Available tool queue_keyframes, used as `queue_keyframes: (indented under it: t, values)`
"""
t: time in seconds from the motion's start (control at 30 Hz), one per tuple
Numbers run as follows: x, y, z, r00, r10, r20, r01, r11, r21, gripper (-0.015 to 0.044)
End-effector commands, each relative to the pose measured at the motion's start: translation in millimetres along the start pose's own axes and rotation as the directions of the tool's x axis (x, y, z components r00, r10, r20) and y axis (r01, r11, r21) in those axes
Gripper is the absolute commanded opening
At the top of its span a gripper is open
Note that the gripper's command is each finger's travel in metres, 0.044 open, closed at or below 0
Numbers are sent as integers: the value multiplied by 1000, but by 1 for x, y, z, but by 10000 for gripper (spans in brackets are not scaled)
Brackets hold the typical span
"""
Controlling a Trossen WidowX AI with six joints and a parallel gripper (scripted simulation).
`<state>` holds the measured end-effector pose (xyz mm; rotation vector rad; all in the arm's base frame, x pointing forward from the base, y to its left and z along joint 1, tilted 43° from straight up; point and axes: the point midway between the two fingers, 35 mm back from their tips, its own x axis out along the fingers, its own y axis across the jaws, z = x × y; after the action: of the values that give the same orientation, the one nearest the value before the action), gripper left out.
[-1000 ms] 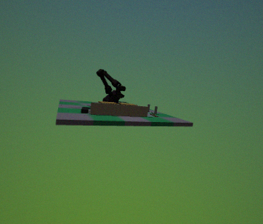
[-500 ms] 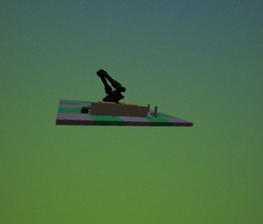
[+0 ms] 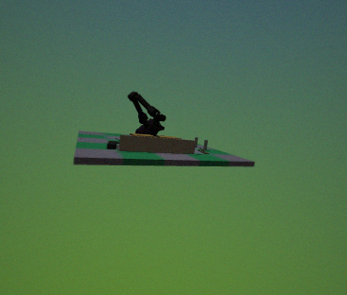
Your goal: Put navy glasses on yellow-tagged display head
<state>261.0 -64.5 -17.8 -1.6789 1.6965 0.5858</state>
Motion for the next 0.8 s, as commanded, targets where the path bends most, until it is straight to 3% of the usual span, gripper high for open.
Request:
queue_keyframes:
  t: [0.0, 0.77]
  values:
    - [0, -7, 0, 1000, -2, -2, 2, 1000, -1, 0]
    - [1, -37, -1, 1000, 4, -2, -4, 1000, 0, 0]
